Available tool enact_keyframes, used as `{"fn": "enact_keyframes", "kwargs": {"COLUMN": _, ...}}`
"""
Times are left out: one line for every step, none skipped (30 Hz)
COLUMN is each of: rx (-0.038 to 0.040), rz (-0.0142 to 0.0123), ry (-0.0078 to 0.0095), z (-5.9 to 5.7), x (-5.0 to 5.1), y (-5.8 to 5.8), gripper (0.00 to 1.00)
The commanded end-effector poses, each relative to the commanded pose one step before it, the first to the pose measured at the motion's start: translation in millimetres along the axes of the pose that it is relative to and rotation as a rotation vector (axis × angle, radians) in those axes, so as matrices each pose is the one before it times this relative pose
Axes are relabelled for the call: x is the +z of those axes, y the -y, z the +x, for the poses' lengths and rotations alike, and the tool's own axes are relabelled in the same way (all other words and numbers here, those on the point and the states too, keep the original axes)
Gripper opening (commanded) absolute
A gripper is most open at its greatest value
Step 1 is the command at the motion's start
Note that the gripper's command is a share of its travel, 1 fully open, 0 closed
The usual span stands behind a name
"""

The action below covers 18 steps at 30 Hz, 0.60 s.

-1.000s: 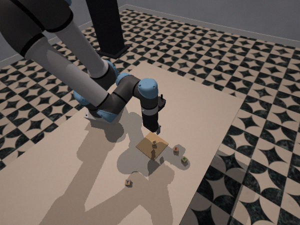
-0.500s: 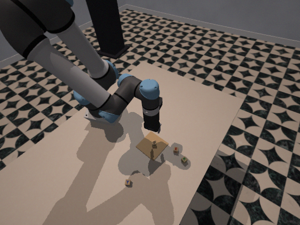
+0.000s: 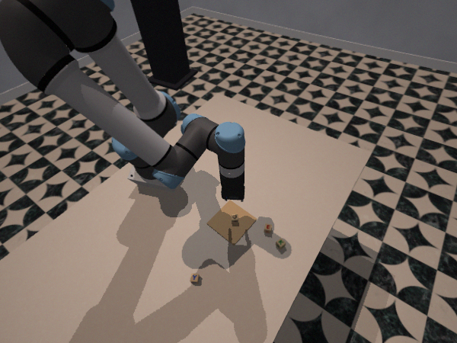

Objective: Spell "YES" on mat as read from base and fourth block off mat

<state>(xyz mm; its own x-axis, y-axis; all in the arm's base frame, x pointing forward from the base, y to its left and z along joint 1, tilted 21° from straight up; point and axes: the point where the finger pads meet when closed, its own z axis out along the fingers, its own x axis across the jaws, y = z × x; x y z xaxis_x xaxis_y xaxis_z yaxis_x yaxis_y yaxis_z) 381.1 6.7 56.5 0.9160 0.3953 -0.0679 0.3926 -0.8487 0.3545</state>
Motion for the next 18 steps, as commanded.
{"fn": "enact_keyframes", "kwargs": {"rx": -0.11736, "rz": -0.00185, "ry": -0.00134, "z": 0.06, "x": 1.41, "y": -0.30, "gripper": 1.00}}
{"fn": "enact_keyframes", "kwargs": {"rx": 0.00000, "rz": 0.00000, "ry": 0.00000, "z": 0.00, "x": 0.00, "y": 0.00, "gripper": 1.00}}
{"fn": "enact_keyframes", "kwargs": {"rx": -0.04548, "rz": 0.00029, "ry": 0.00036, "z": -0.59, "x": 0.87, "y": 0.08, "gripper": 1.00}}
{"fn": "enact_keyframes", "kwargs": {"rx": -0.03578, "rz": -0.00030, "ry": -0.00034, "z": -0.13, "x": 0.42, "y": -0.16, "gripper": 1.00}}
{"fn": "enact_keyframes", "kwargs": {"rx": -0.01758, "rz": -0.00019, "ry": -0.00020, "z": -0.04, "x": 0.19, "y": -0.10, "gripper": 1.00}}
{"fn": "enact_keyframes", "kwargs": {"rx": -0.01952, "rz": -0.00022, "ry": -0.00023, "z": -0.05, "x": 0.21, "y": -0.12, "gripper": 1.00}}
{"fn": "enact_keyframes", "kwargs": {"rx": -0.02143, "rz": -0.00024, "ry": -0.00025, "z": -0.05, "x": 0.23, "y": -0.14, "gripper": 1.00}}
{"fn": "enact_keyframes", "kwargs": {"rx": -0.02166, "rz": 0.00002, "ry": 0.00002, "z": -0.20, "x": 0.36, "y": -0.03, "gripper": 1.00}}
{"fn": "enact_keyframes", "kwargs": {"rx": -0.02216, "rz": 0.00003, "ry": 0.00003, "z": -0.21, "x": 0.37, "y": -0.04, "gripper": 1.00}}
{"fn": "enact_keyframes", "kwargs": {"rx": -0.02180, "rz": 0.00009, "ry": 0.00008, "z": -0.23, "x": 0.39, "y": 0.00, "gripper": 1.00}}
{"fn": "enact_keyframes", "kwargs": {"rx": -0.02179, "rz": 0.00010, "ry": 0.00008, "z": -0.24, "x": 0.39, "y": 0.00, "gripper": 1.00}}
{"fn": "enact_keyframes", "kwargs": {"rx": -0.02202, "rz": 0.00012, "ry": 0.00009, "z": -0.25, "x": 0.40, "y": 0.00, "gripper": 1.00}}
{"fn": "enact_keyframes", "kwargs": {"rx": -0.02207, "rz": 0.00013, "ry": 0.00010, "z": -0.25, "x": 0.41, "y": 0.00, "gripper": 1.00}}
{"fn": "enact_keyframes", "kwargs": {"rx": -0.02187, "rz": 0.00007, "ry": 0.00005, "z": -0.22, "x": 0.38, "y": -0.04, "gripper": 1.00}}
{"fn": "enact_keyframes", "kwargs": {"rx": -0.02152, "rz": 0.00005, "ry": 0.00003, "z": -0.21, "x": 0.37, "y": -0.06, "gripper": 1.00}}
{"fn": "enact_keyframes", "kwargs": {"rx": -0.02201, "rz": -0.00002, "ry": -0.00001, "z": -0.20, "x": 0.35, "y": -0.11, "gripper": 1.00}}
{"fn": "enact_keyframes", "kwargs": {"rx": -0.02186, "rz": -0.00005, "ry": -0.00003, "z": -0.19, "x": 0.34, "y": -0.13, "gripper": 1.00}}
{"fn": "enact_keyframes", "kwargs": {"rx": 0.00000, "rz": 0.00000, "ry": 0.00000, "z": 0.00, "x": 0.00, "y": 0.00, "gripper": 1.00}}
